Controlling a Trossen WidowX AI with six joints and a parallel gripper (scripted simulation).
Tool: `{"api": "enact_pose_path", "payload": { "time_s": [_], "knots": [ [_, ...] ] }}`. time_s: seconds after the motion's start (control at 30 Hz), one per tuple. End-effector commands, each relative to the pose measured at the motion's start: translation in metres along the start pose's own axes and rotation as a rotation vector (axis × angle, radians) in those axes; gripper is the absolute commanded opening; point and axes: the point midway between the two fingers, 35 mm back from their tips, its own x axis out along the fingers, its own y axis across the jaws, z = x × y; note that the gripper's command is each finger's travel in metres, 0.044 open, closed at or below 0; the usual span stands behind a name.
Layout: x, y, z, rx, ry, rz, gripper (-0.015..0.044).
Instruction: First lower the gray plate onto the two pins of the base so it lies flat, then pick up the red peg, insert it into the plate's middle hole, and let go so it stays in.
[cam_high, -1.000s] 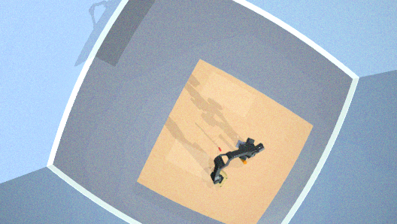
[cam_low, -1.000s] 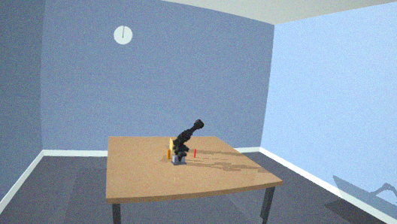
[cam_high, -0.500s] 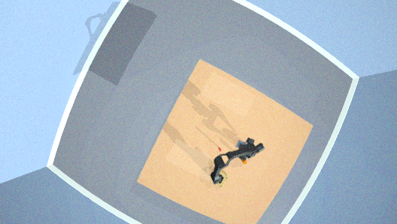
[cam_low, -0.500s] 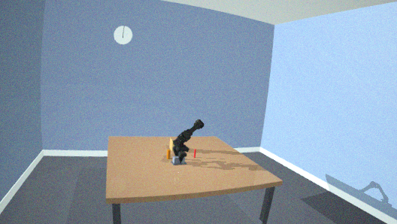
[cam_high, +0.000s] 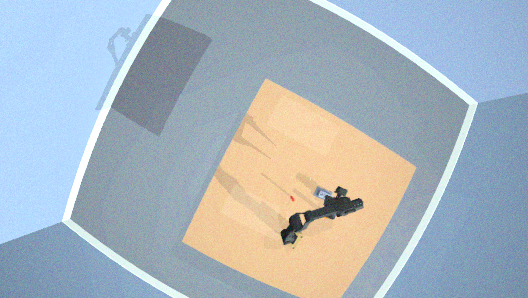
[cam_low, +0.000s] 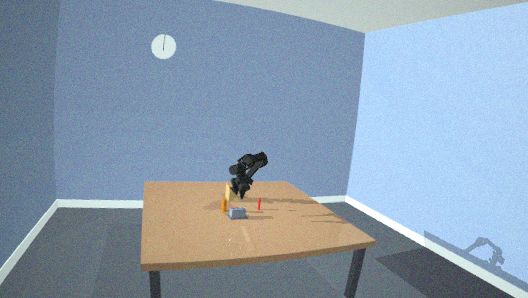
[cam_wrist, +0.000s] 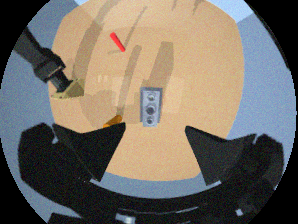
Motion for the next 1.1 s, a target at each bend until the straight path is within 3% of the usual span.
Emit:
{"api": "enact_pose_path", "payload": {
  "time_s": [0.0,0.13,0.63,1.07],
  "knots": [
    [-0.003,0.001,0.001,0.000,-0.012,0.023,0.0440],
    [-0.006,0.003,0.012,0.131,-0.007,0.020,0.0440],
    [-0.022,0.044,0.122,1.444,0.022,-0.036,0.0440],
    [-0.018,0.074,0.168,2.097,-0.005,-0.073,0.0440]
  ]
}}
